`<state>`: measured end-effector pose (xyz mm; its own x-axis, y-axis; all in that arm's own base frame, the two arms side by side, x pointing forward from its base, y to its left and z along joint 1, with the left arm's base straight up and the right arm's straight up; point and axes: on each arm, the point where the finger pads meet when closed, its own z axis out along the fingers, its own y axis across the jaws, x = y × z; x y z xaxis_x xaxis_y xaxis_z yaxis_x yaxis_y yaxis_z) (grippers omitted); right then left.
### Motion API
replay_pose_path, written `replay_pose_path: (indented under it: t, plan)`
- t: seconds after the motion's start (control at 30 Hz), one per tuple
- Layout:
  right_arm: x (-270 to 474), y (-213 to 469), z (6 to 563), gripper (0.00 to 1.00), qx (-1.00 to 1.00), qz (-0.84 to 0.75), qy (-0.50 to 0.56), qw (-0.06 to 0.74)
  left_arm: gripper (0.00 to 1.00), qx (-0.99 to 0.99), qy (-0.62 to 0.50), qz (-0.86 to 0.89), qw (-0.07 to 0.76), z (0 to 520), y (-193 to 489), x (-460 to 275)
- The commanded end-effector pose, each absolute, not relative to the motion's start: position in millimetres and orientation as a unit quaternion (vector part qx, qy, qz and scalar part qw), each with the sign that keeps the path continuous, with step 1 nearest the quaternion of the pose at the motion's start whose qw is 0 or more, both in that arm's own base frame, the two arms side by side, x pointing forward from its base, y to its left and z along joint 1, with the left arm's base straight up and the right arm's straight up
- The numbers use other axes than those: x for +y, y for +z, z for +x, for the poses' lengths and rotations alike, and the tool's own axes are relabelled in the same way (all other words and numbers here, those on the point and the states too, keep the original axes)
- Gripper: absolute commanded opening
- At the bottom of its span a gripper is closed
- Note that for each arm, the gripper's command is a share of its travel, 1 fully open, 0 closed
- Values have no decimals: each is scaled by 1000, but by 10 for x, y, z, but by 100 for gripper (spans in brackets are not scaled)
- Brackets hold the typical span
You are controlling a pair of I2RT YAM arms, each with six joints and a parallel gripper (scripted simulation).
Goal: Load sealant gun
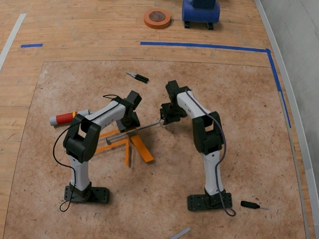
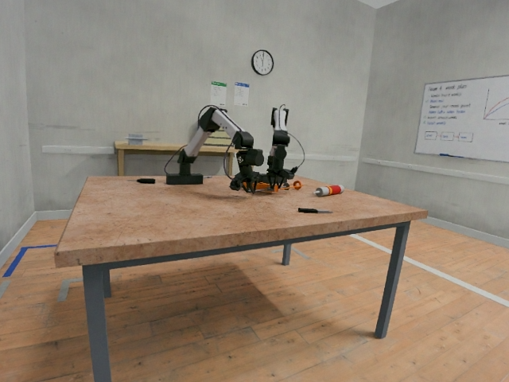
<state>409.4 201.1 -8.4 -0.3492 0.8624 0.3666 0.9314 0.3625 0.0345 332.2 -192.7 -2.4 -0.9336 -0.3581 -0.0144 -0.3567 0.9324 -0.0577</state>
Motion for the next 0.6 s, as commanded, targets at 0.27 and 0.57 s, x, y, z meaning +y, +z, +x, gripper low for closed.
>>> replay_pose_path:
  t: [0.27,0.57]
  plan:
    - [1427,-9,4331,0,-815,-560,-99,115,1,983,12,-184,0,3208,-22,-1715]
    - [1263,-27,4389,0,-815,-563,-90,103,1,983,12,-184,0,3208,-22,-1715]
